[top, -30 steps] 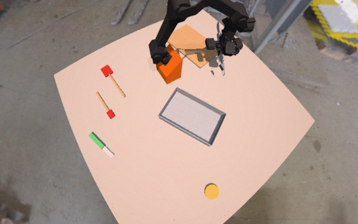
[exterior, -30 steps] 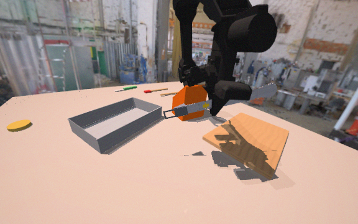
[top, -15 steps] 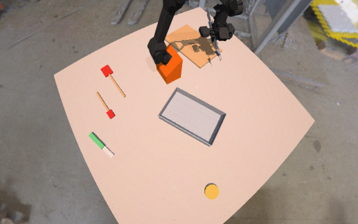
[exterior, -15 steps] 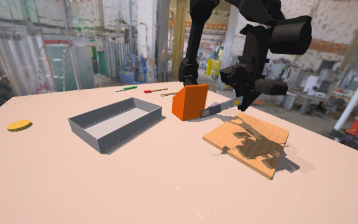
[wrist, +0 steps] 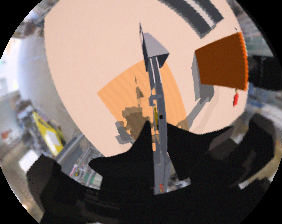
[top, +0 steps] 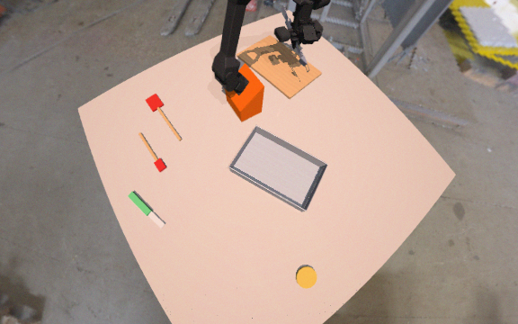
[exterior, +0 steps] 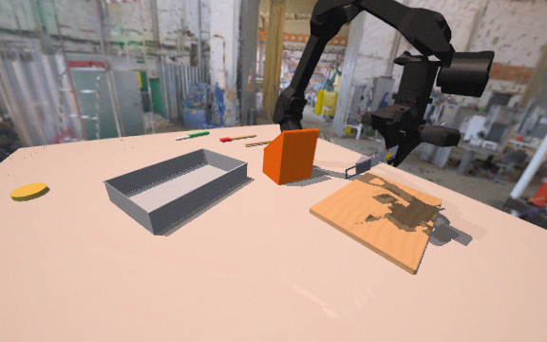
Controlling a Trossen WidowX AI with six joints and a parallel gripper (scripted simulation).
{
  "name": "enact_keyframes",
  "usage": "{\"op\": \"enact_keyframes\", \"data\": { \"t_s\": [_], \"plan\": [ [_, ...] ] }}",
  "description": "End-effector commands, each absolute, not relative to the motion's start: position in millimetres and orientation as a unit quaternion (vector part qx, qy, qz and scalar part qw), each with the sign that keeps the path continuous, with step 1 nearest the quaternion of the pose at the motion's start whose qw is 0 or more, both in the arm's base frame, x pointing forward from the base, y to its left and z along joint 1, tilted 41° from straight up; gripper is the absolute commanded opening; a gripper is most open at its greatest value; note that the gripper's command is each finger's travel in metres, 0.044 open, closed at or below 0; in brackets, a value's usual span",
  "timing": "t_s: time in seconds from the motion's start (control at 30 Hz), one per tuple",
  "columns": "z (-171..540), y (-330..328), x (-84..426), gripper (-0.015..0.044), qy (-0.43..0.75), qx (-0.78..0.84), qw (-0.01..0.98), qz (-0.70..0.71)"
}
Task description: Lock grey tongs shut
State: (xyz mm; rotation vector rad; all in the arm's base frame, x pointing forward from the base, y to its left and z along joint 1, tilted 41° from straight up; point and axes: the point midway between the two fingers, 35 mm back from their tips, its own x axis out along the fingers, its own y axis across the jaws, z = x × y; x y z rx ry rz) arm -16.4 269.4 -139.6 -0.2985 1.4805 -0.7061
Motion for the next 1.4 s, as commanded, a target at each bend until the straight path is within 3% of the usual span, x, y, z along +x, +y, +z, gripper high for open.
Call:
{"op": "enact_keyframes", "data": {
  "t_s": [0.0,0.3,0.6,1.37],
  "plan": [
    [-140,269,-41,-0.015,0.664,-0.143,0.667,-0.305],
    [-143,258,-86,-0.015,0.671,-0.174,0.659,-0.291],
    [-144,256,-85,-0.015,0.687,-0.175,0.637,-0.302],
    [-133,257,-65,-0.015,0.887,-0.059,0.28,-0.363]
  ]
}}
